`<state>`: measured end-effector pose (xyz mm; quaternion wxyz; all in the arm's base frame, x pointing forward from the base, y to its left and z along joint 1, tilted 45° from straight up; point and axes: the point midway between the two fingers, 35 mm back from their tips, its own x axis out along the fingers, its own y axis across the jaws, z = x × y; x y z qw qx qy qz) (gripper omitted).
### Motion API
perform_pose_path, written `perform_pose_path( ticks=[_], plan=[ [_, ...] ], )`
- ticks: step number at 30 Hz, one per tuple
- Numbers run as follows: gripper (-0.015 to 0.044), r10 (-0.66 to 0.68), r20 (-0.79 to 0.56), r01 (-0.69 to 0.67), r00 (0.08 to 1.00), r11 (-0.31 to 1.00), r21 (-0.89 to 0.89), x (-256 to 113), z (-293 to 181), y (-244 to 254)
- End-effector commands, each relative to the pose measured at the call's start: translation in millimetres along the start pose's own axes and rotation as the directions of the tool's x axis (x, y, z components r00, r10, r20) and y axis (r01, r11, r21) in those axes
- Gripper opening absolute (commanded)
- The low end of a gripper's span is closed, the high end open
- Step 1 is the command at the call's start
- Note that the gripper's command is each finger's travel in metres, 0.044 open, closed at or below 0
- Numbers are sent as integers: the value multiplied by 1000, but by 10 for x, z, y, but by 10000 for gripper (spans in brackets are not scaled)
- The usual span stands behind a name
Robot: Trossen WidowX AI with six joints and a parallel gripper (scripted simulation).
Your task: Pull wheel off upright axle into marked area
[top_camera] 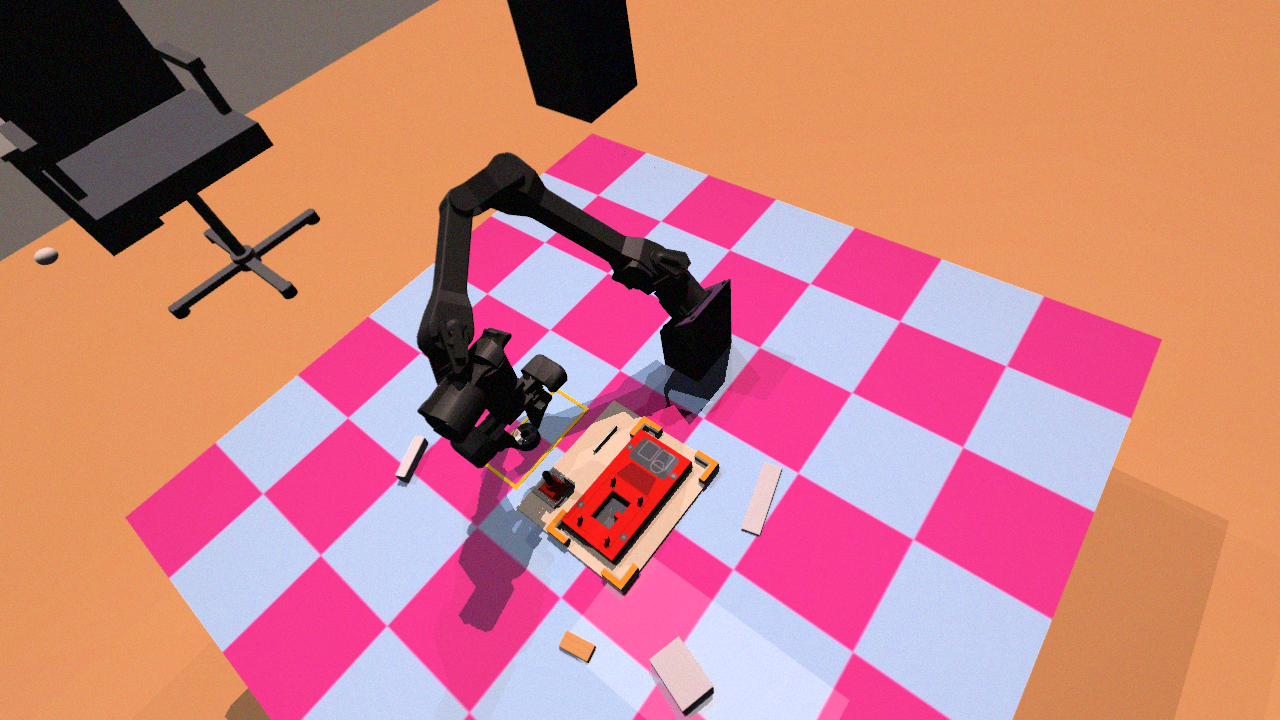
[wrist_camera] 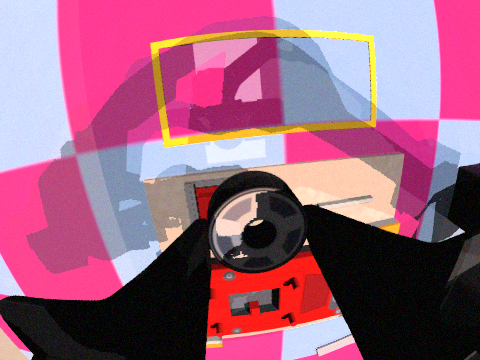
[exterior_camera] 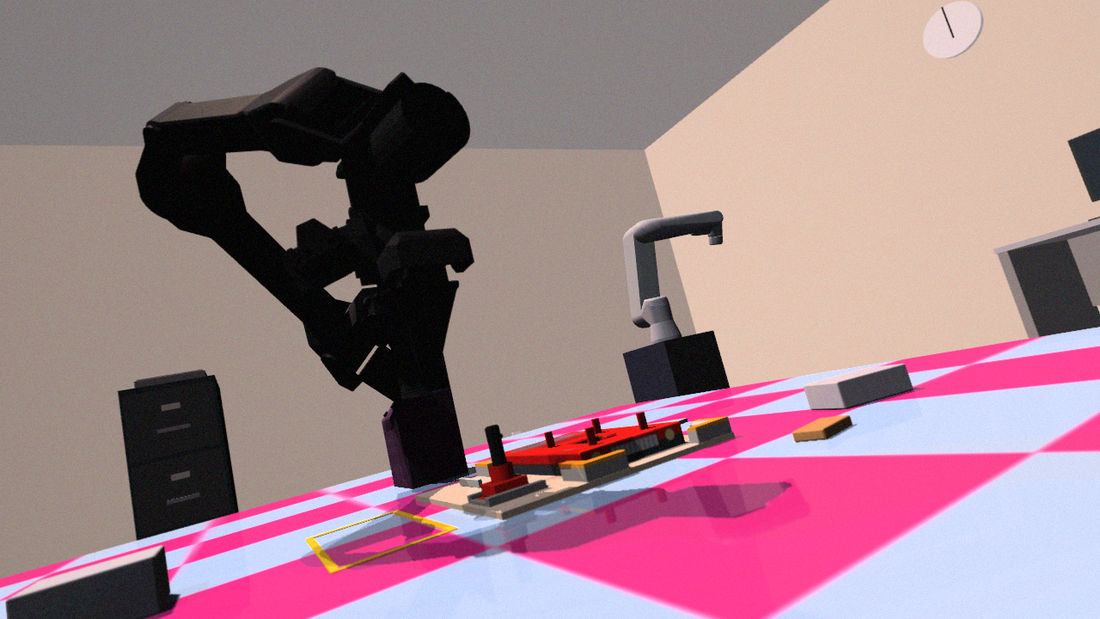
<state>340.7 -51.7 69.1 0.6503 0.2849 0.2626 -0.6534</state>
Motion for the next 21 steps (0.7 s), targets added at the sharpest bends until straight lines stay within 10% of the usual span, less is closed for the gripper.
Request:
perform_pose_path(
  ticks=[1,21],
  plan=[
    [0,-3,5,3,1000,1000,-6,-4,157,-98],
    [0,-5,9,5,1000,1000,-4,126,559,-385]
  ],
)
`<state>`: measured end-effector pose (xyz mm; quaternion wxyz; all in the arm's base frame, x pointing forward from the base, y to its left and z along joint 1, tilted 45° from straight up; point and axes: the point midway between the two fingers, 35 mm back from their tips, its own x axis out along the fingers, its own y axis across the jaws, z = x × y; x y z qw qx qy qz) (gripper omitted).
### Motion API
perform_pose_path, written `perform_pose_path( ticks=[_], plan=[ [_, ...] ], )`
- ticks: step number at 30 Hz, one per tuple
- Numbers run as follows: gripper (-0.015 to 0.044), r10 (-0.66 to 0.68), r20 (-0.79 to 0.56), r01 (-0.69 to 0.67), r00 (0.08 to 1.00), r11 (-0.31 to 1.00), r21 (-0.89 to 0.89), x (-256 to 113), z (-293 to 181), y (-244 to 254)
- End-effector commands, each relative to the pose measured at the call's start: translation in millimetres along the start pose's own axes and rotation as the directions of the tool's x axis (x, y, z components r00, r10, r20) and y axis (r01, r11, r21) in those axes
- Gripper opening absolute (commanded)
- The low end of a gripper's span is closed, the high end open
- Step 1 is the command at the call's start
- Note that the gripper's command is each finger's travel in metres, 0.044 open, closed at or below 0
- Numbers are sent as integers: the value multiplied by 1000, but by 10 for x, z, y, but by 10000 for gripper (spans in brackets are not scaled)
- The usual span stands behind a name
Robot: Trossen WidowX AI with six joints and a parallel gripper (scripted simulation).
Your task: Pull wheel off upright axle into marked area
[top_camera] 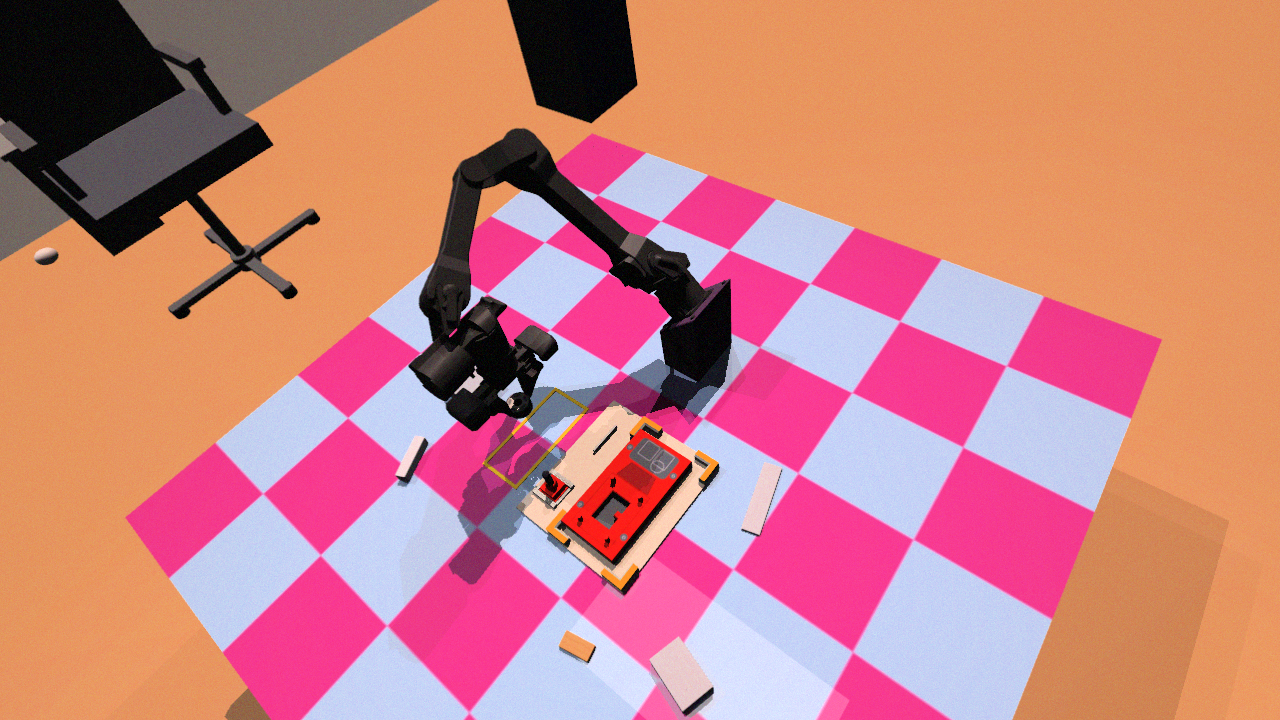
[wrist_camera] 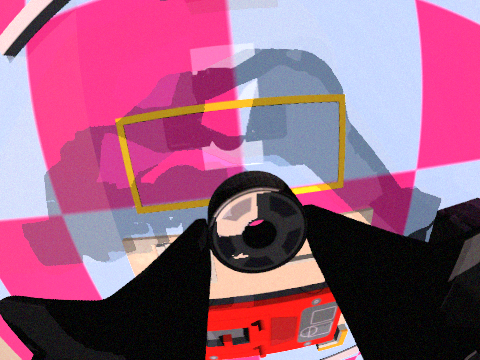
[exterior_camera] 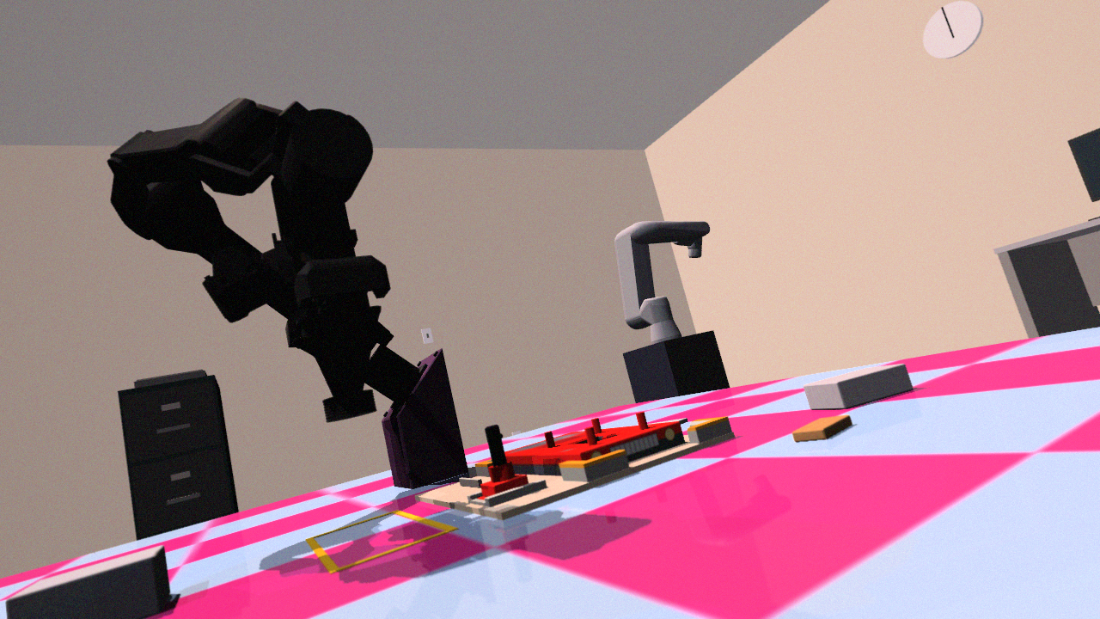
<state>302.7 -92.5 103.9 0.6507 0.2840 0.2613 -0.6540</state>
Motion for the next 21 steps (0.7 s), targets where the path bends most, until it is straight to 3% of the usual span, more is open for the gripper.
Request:
perform_pose_path(
  ticks=[1,7,21],
  plan=[
    [0,-5,5,5,1000,1000,-4,118,13,-22],
    [0,-5,4,5,1000,1000,-4,264,8,-7],
    [0,-5,10,5,1000,1000,-4,978,26,-30]
  ],
)
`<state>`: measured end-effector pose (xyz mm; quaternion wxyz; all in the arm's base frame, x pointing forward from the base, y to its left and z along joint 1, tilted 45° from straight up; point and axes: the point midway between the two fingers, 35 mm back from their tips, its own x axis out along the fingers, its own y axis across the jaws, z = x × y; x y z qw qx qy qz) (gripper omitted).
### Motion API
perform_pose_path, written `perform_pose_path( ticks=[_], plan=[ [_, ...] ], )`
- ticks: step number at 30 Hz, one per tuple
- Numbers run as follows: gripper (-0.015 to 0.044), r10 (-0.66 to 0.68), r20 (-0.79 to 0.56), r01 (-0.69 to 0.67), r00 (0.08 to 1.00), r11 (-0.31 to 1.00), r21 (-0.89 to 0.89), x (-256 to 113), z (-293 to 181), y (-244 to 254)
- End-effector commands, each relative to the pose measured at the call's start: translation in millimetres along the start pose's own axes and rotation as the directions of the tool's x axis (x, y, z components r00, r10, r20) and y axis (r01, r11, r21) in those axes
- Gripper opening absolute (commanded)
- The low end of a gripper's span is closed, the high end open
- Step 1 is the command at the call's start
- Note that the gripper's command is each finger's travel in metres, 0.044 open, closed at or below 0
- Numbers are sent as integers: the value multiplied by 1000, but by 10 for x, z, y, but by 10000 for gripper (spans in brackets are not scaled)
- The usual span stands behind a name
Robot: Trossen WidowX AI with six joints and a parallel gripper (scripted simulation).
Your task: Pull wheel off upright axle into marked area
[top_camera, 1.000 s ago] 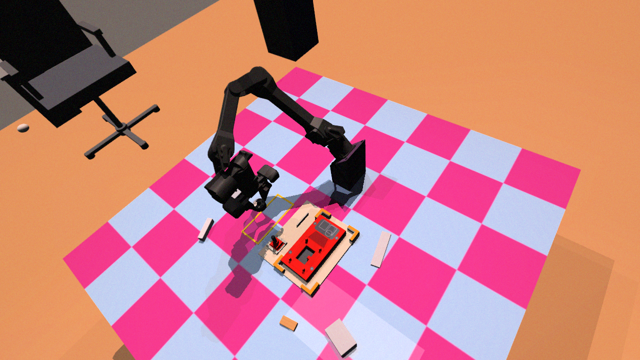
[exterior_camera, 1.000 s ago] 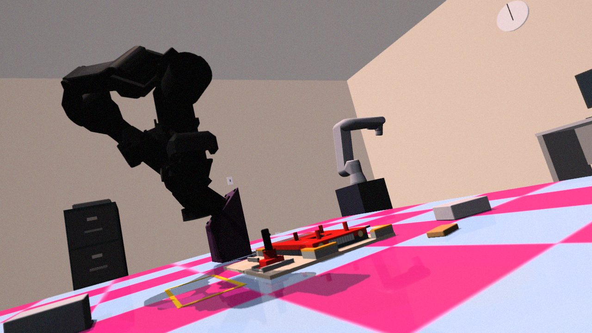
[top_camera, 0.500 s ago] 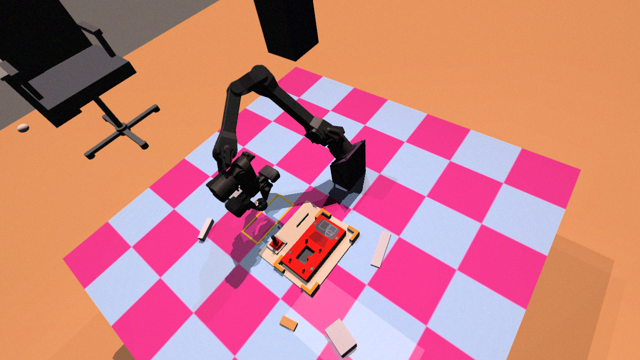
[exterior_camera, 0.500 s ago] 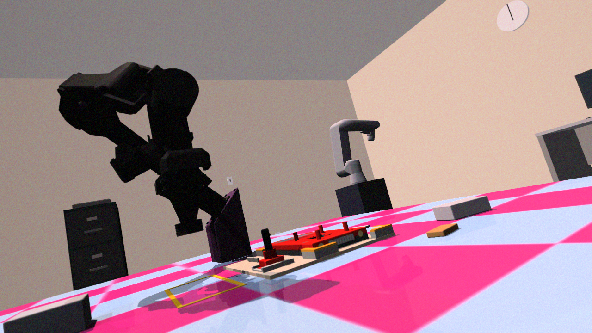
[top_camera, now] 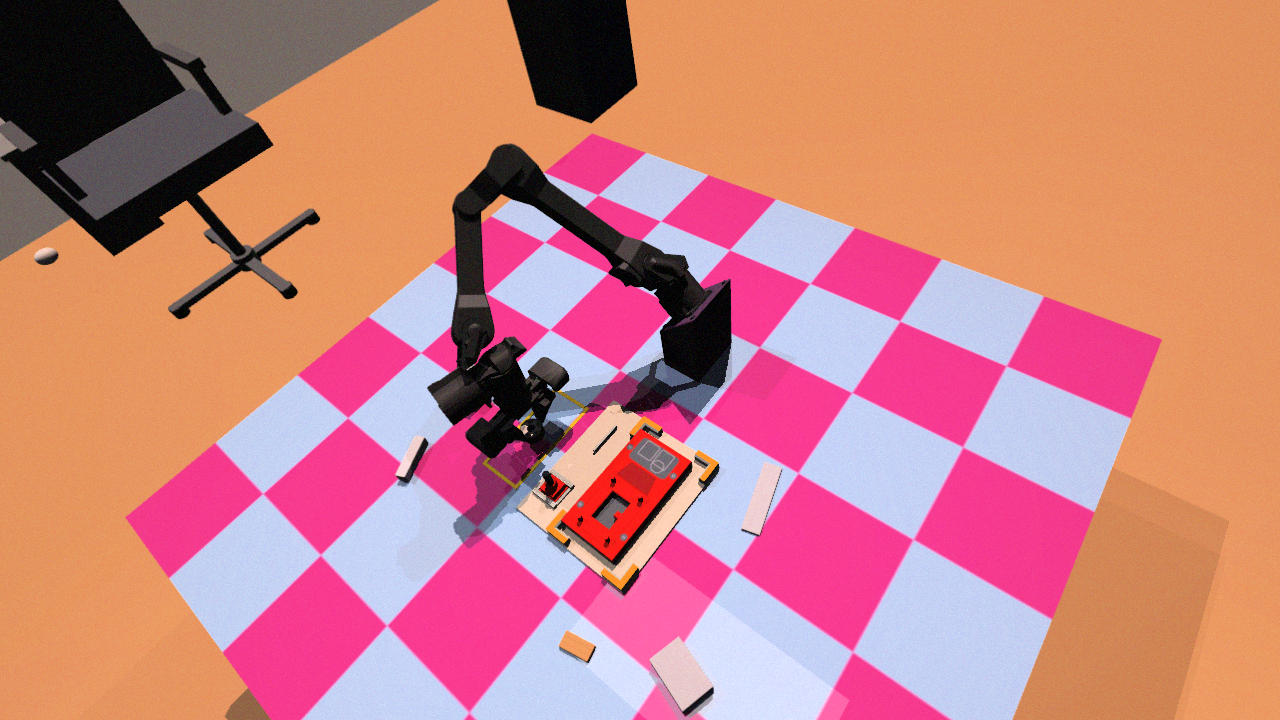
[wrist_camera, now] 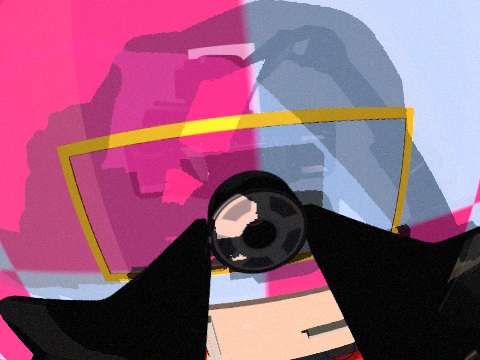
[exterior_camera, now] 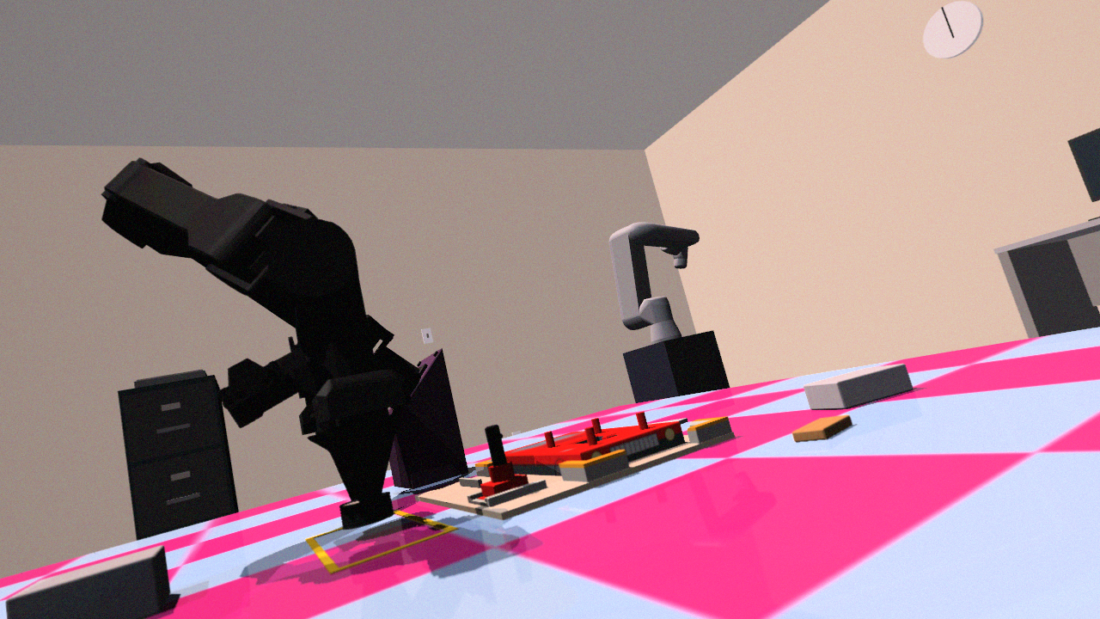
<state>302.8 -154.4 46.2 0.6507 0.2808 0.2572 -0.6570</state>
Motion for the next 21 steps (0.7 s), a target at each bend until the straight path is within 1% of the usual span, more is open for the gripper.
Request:
perform_pose_path(
  ticks=[1,4,15,17,21],
  plan=[
    [0,-1,-1,1,1000,1000,-7,141,-9,-27],
    [0,-1,-1,1,1000,1000,-7,141,-9,-27],
    [289,-6,1,6,1000,1000,-2,88,4,-28],
    [300,-5,-1,5,1000,1000,-2,-14,-1,-18],
    [300,-2,-5,2,1000,1000,-6,-395,-4,-17]
  ],
)
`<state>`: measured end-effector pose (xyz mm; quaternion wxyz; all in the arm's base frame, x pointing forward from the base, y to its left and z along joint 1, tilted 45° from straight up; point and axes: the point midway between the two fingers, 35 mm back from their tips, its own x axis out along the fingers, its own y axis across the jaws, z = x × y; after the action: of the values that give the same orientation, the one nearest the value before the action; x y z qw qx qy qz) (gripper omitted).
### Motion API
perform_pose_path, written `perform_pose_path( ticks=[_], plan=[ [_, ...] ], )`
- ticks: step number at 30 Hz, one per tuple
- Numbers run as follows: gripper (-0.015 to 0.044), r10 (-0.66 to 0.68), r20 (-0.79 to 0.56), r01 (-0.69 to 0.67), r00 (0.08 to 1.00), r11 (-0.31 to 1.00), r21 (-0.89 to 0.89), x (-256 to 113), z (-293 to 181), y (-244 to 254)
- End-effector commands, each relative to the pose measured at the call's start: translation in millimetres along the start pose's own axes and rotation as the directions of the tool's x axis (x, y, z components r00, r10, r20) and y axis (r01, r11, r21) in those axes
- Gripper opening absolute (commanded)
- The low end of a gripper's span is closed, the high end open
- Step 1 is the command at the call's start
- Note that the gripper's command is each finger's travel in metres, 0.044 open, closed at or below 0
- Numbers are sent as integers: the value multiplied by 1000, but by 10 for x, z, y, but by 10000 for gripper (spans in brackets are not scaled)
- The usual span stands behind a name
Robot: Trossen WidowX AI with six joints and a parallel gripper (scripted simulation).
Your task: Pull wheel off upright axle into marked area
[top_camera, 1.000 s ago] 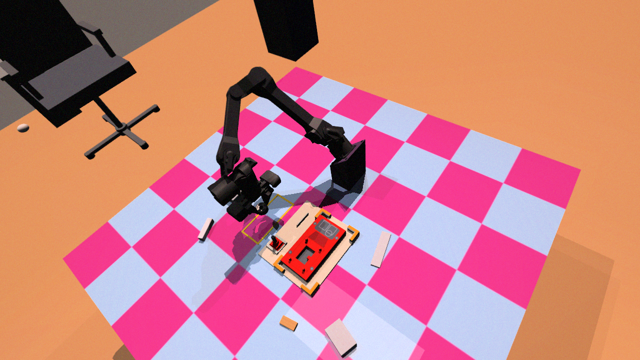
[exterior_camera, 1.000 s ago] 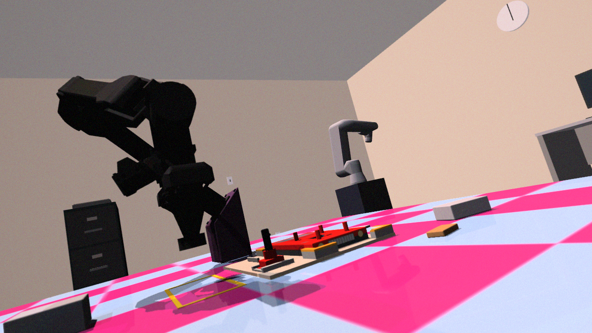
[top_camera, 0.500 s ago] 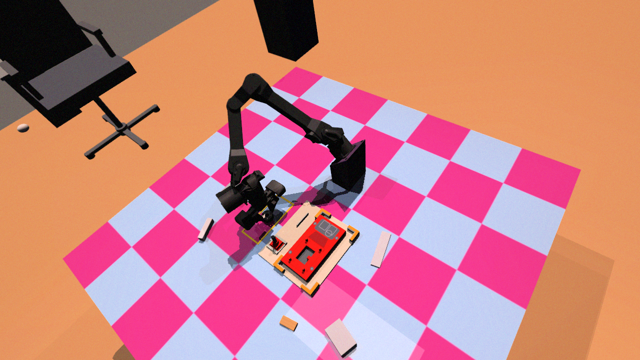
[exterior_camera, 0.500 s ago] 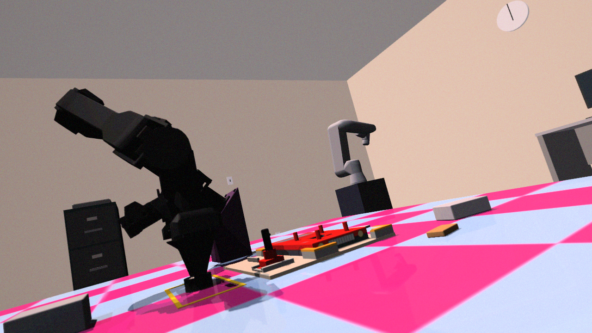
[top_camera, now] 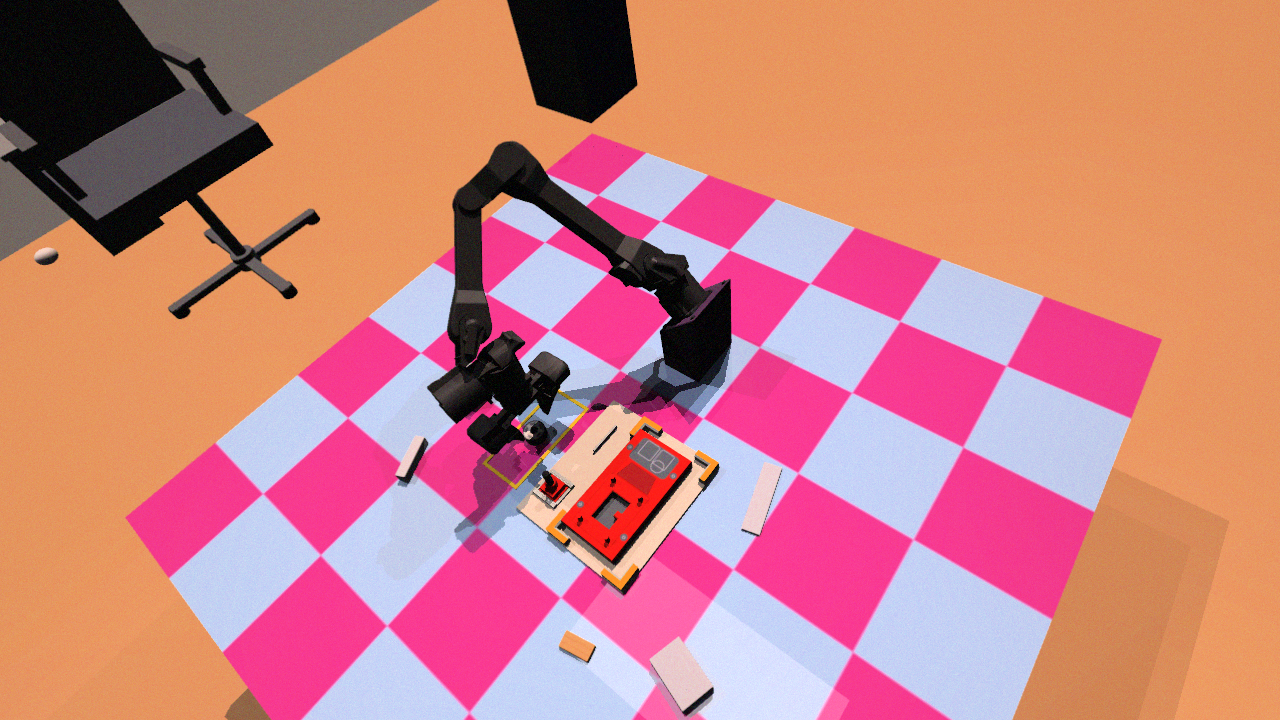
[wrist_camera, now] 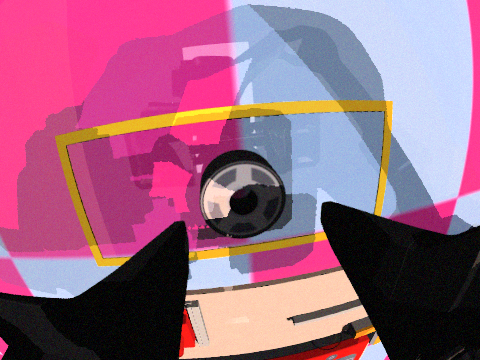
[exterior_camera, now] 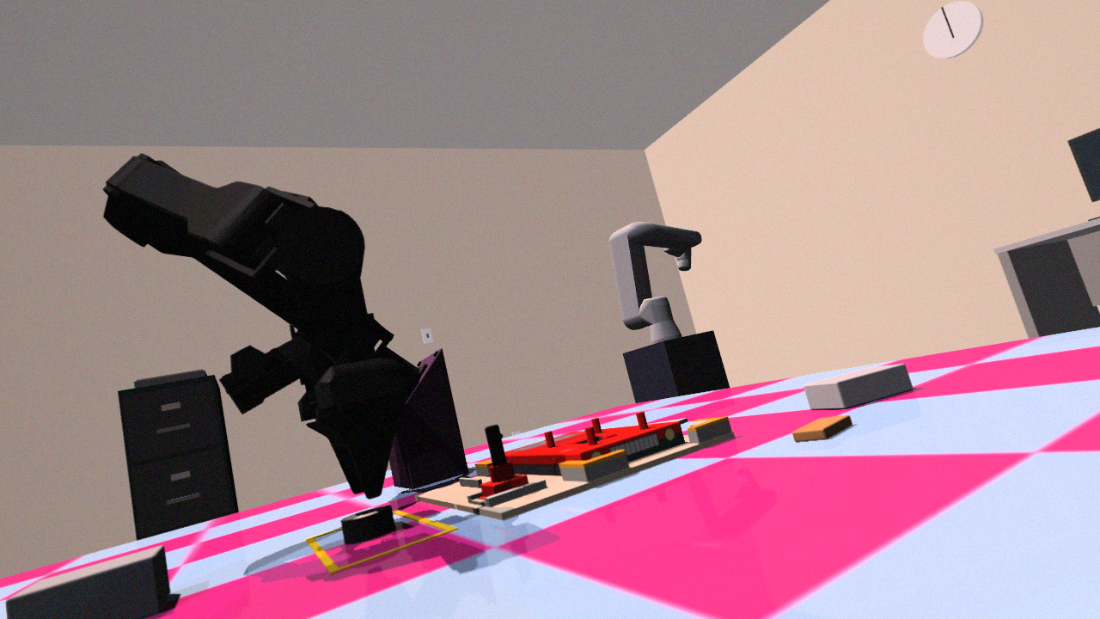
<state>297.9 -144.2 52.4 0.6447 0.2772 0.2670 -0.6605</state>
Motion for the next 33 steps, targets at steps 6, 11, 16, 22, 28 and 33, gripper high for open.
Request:
perform_pose_path(
  ticks=[6,11,16,22,28,33],
  plan=[
    [352,25,-3,-25,1000,1000,0,-357,-54,-30],
    [440,16,-6,-16,1000,1000,0,-738,-333,-607],
    [440,14,1,-14,1000,1000,1,-818,-381,-794],
    [440,14,1,-14,1000,1000,1,-818,-381,-794],
    [440,14,1,-14,1000,1000,1,-818,-381,-794],
    [440,14,1,-14,1000,1000,1,-818,-381,-794]
  ],
)
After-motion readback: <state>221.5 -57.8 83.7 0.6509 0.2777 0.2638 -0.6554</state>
